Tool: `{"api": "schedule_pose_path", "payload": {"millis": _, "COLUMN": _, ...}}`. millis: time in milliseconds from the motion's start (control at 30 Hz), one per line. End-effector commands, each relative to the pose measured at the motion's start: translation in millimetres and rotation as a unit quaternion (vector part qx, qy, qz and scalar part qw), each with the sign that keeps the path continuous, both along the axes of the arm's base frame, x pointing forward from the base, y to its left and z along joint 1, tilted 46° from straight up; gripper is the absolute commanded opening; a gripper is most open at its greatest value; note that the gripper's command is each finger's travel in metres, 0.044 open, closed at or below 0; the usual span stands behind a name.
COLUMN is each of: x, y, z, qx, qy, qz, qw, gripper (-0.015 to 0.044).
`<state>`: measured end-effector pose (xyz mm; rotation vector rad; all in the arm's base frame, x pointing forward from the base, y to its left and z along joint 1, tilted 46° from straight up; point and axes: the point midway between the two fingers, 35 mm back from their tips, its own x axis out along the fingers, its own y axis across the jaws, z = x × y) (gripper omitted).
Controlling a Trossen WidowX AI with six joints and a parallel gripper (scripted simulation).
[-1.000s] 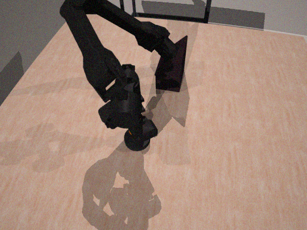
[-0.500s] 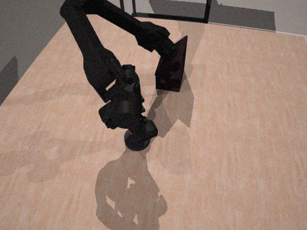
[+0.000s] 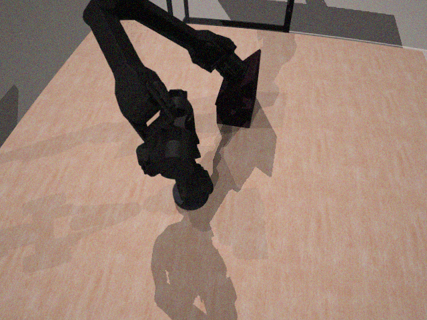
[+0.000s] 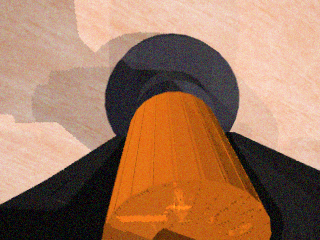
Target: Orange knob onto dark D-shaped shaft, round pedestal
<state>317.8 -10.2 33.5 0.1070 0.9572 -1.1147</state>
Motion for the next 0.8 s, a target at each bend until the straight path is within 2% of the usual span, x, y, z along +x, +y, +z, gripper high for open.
{"api": "schedule_pose_path", "payload": {"millis": 0, "x": 1.0, "y": -0.8, "z": -0.3, "qx": 0.003, "qy": -0.021, "qz": -0.019, "qw": 1.000, "gripper": 0.0000}}
{"api": "schedule_pose_path", "payload": {"millis": 767, "x": -1.4, "y": -2.4, "z": -2.4, "qx": 0.003, "qy": -0.021, "qz": -0.019, "qw": 1.000, "gripper": 0.0000}}
